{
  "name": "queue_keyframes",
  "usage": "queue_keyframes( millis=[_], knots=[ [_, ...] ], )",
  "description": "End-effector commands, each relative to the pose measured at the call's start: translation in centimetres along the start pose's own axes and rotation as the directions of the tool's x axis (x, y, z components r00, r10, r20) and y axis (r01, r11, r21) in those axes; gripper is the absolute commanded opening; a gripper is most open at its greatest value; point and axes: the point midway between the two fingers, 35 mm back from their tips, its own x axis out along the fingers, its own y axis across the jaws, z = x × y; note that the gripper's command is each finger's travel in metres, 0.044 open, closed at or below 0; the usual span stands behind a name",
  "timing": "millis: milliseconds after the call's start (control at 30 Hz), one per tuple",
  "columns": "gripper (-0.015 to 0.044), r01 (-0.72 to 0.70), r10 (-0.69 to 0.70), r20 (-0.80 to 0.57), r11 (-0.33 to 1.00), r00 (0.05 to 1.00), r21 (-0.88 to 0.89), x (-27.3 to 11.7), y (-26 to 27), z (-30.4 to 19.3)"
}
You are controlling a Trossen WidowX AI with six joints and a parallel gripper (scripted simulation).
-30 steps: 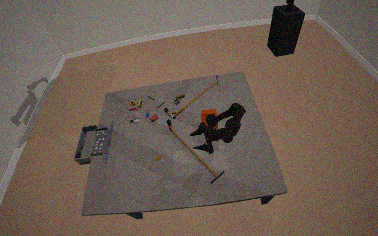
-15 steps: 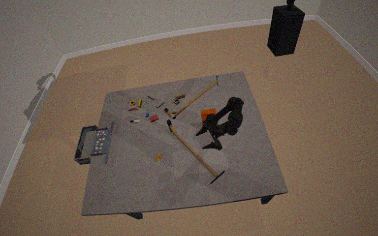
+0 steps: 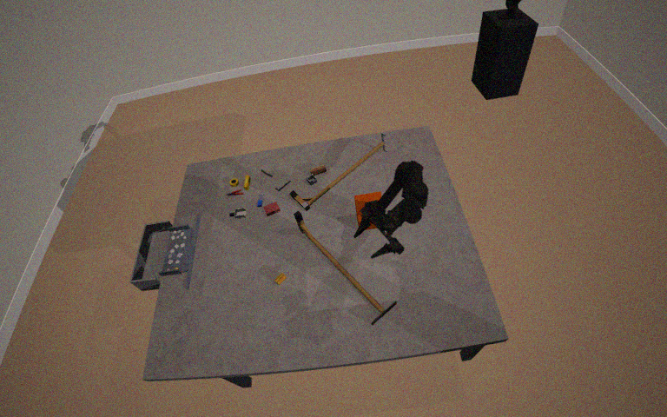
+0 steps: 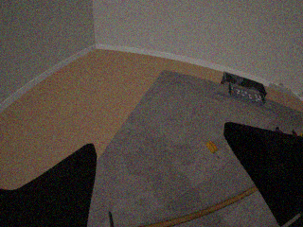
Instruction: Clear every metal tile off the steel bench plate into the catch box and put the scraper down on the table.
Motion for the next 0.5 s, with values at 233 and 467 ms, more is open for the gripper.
queue_keyframes(
  millis=[233,467],
  knots=[
    [0.0440,-0.148,0.140,-0.098,0.986,0.985,-0.082,-2.4,-0.7,-1.1],
    [0.0440,-0.253,0.231,-0.164,0.959,0.959,-0.129,-3.9,-1.6,-1.8]
  ],
)
